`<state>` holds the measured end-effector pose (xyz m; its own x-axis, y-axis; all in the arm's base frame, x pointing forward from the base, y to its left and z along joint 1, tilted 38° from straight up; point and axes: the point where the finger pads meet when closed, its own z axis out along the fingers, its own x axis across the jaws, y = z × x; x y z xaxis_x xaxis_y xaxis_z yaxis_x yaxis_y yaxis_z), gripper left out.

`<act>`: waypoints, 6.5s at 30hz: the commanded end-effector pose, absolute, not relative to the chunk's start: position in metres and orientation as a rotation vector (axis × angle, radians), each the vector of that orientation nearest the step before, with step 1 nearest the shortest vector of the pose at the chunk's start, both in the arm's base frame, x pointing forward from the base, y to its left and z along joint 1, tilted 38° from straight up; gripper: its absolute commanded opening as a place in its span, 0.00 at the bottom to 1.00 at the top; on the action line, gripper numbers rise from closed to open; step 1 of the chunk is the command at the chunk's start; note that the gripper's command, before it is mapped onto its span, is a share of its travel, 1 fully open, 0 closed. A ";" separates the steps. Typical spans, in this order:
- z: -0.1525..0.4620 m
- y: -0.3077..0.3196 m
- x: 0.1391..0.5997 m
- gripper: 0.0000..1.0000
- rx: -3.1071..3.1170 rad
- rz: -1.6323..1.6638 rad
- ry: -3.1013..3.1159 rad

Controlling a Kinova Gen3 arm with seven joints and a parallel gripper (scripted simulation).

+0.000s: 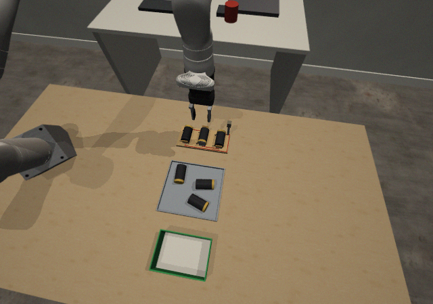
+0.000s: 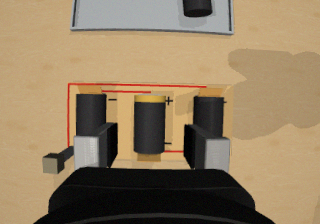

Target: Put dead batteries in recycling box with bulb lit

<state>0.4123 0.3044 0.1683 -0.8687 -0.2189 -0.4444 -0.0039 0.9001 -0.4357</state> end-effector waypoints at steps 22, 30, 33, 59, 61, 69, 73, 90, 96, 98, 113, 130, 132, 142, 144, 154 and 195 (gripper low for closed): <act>0.113 0.278 0.447 0.90 -0.162 -0.585 2.566; 0.108 0.276 0.451 0.90 -0.162 -0.585 2.566; 0.108 0.276 0.451 0.90 -0.162 -0.585 2.566; 0.108 0.276 0.451 0.90 -0.162 -0.585 2.566; 0.108 0.276 0.451 0.90 -0.162 -0.585 2.566; 0.108 0.276 0.451 0.90 -0.162 -0.585 2.566; 0.108 0.276 0.451 0.90 -0.162 -0.585 2.566; 0.108 0.276 0.451 0.90 -0.162 -0.585 2.566; 0.108 0.276 0.451 0.90 -0.162 -0.585 2.566; 0.108 0.276 0.451 0.90 -0.162 -0.585 2.566; 0.091 0.268 0.462 0.90 -0.162 -0.585 2.566; 0.075 0.260 0.472 0.90 -0.162 -0.585 2.566; 0.074 0.260 0.473 0.90 -0.162 -0.585 2.566; 0.073 0.260 0.473 0.57 -0.162 -0.585 2.566; 0.073 0.260 0.473 0.57 -0.162 -0.585 2.566; 0.073 0.260 0.473 0.57 -0.162 -0.585 2.566; 0.108 0.277 0.451 0.57 -0.162 -0.585 2.566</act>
